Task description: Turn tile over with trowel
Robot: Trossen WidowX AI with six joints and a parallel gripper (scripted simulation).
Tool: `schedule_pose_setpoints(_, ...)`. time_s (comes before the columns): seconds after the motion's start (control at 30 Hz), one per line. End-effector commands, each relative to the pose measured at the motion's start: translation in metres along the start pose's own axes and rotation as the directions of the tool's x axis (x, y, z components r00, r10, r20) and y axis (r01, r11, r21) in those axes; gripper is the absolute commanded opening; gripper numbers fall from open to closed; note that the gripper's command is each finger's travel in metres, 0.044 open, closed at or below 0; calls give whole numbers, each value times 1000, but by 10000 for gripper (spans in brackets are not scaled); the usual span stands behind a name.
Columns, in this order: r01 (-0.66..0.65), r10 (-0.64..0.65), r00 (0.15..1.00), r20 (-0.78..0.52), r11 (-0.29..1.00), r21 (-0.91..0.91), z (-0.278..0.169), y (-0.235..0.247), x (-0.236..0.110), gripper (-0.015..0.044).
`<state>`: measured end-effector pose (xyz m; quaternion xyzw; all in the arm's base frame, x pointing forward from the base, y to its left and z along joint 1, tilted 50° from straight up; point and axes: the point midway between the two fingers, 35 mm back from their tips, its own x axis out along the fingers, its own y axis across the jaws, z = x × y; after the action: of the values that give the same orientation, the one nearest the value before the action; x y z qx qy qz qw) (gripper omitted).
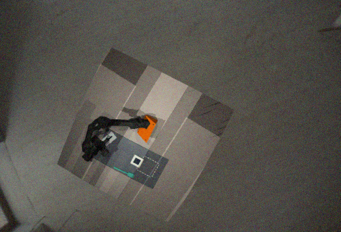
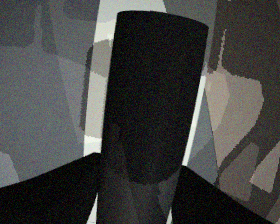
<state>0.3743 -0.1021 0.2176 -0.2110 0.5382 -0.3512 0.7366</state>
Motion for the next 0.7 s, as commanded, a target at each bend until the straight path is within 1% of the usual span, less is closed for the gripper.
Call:
schedule_pose_setpoints(0.0,1,0,1000,-1,993,114,0,0,1,130)
schedule_pose_setpoints(0.33,1,0,1000,-1,918,397,0,0,1,130)
schedule_pose_setpoints(0.67,1,0,1000,-1,763,646,0,0,1,130)
